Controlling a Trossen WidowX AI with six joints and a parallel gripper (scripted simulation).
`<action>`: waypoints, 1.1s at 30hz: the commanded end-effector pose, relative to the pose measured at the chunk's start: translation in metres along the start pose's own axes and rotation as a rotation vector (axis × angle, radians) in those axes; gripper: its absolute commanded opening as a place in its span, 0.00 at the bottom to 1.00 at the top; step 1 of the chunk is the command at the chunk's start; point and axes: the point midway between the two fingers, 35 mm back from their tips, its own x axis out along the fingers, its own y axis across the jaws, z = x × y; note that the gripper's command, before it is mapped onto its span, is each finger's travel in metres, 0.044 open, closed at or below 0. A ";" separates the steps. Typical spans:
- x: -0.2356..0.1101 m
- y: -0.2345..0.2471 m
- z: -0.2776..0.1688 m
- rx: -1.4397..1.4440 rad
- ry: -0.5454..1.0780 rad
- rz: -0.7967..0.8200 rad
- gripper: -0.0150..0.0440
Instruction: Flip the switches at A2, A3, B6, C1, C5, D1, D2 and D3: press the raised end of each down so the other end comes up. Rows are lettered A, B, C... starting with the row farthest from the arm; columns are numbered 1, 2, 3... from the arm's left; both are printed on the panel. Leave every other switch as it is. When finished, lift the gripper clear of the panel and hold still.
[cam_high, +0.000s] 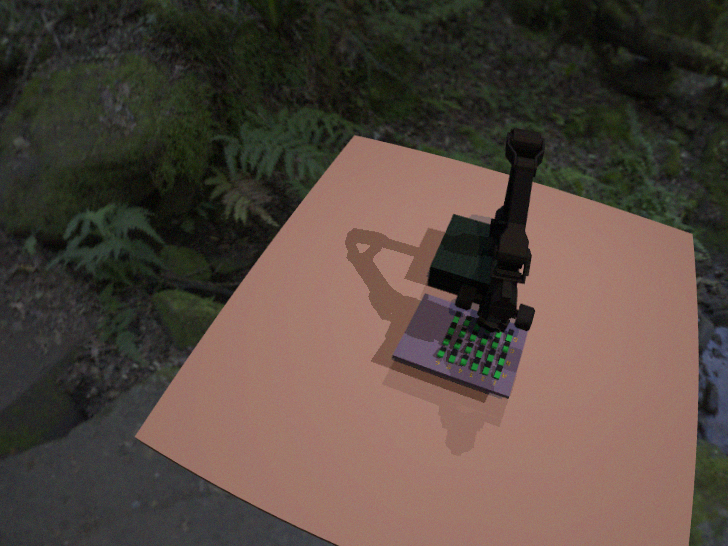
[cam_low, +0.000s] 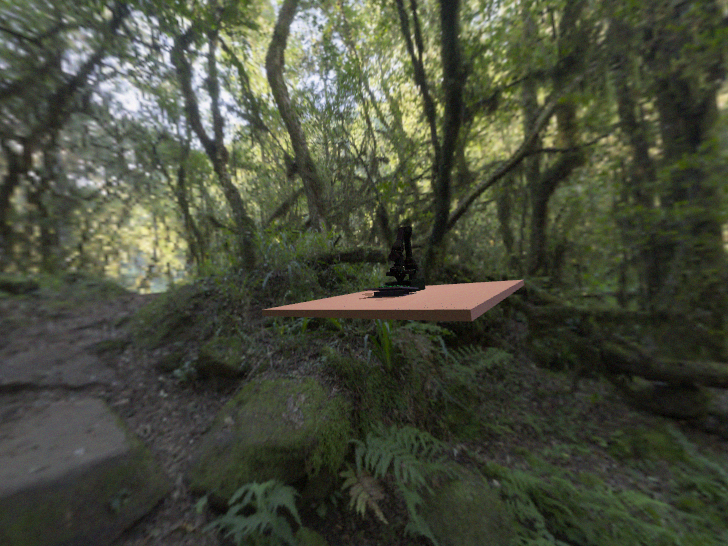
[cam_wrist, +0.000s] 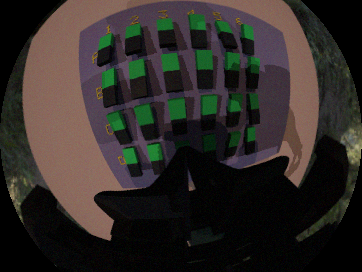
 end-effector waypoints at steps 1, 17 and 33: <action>0.001 0.001 0.000 -0.003 0.001 0.005 0.25; 0.003 0.001 0.000 -0.003 0.001 0.005 0.25; 0.005 0.001 0.000 -0.003 0.001 0.005 0.25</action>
